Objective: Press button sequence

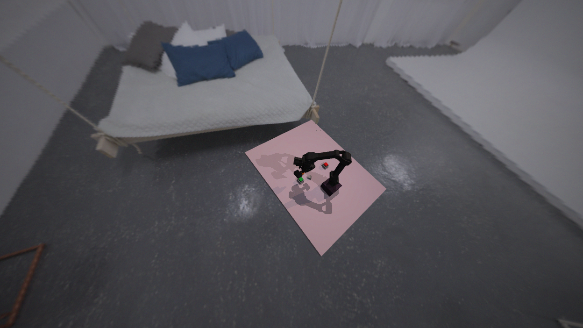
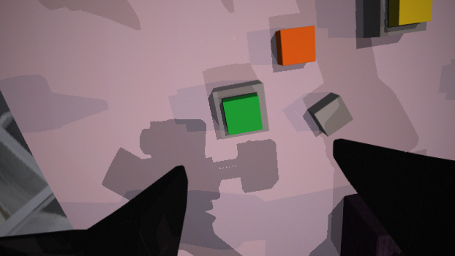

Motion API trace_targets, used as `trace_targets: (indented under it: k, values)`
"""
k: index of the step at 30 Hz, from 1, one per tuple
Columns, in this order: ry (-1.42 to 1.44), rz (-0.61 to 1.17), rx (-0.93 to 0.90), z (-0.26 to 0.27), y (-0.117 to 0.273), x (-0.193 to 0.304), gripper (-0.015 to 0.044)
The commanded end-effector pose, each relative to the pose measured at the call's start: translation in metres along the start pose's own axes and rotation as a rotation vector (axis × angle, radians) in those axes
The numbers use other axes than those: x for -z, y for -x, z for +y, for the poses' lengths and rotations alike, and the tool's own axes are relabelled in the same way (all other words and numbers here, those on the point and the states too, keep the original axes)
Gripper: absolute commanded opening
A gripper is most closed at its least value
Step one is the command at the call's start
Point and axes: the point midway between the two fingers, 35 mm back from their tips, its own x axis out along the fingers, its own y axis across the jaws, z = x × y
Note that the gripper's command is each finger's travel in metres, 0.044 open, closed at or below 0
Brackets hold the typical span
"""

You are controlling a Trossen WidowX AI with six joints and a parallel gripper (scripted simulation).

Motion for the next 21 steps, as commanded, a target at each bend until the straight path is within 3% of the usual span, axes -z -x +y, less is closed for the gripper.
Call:
trace_targets:
  k: [1,4,12,21]
  values:
    - [0.015,-0.003,0.003,0.002,-0.021,0.0,0.0321]
    - [0.015,-0.003,0.004,0.0,-0.057,0.001,0.0242]
    - [0.015,-0.003,0.004,0.0,-0.06,0.001,0.0033]
    - [0.015,-0.003,0.004,0.0,-0.06,0.001,0.002]
